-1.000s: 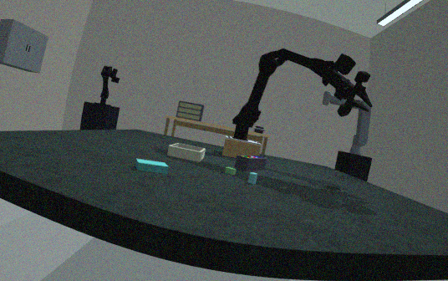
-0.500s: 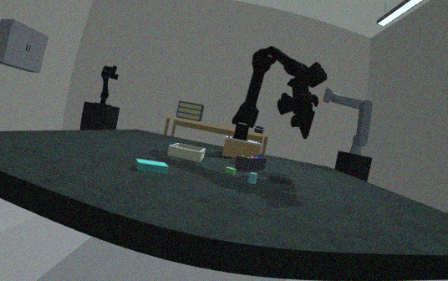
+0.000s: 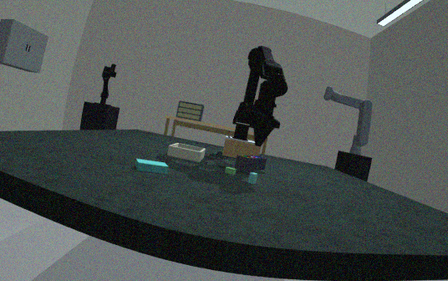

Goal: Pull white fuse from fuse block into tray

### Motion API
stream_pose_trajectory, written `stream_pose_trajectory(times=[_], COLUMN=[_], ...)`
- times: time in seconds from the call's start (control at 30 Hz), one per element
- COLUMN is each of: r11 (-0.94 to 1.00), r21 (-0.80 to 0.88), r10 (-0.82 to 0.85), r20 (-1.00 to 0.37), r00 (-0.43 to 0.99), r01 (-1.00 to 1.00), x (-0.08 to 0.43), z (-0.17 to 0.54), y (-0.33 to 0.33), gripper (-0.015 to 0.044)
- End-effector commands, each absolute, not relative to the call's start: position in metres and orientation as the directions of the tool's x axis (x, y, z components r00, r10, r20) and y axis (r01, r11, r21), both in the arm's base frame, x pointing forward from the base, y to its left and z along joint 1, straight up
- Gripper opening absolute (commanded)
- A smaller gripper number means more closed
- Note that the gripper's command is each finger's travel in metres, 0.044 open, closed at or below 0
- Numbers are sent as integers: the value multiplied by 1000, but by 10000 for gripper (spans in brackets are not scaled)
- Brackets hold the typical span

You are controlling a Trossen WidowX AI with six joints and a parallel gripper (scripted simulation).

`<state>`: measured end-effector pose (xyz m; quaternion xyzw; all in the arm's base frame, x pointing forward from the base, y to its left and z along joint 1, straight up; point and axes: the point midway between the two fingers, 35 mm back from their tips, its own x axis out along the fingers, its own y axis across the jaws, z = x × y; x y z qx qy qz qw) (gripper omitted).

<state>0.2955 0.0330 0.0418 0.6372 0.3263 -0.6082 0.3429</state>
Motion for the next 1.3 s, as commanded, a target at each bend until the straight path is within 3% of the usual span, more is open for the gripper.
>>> stream_pose_trajectory(times=[0.0, 1.27], r11=[-562, -562], r21=[25, 25], r10=[2, 2], r20=[-999, -999], r00=[32, 32], r01=[827, 827], x=[292, 292], z=[39, 9], y=[31, 30], gripper=[74, 74])
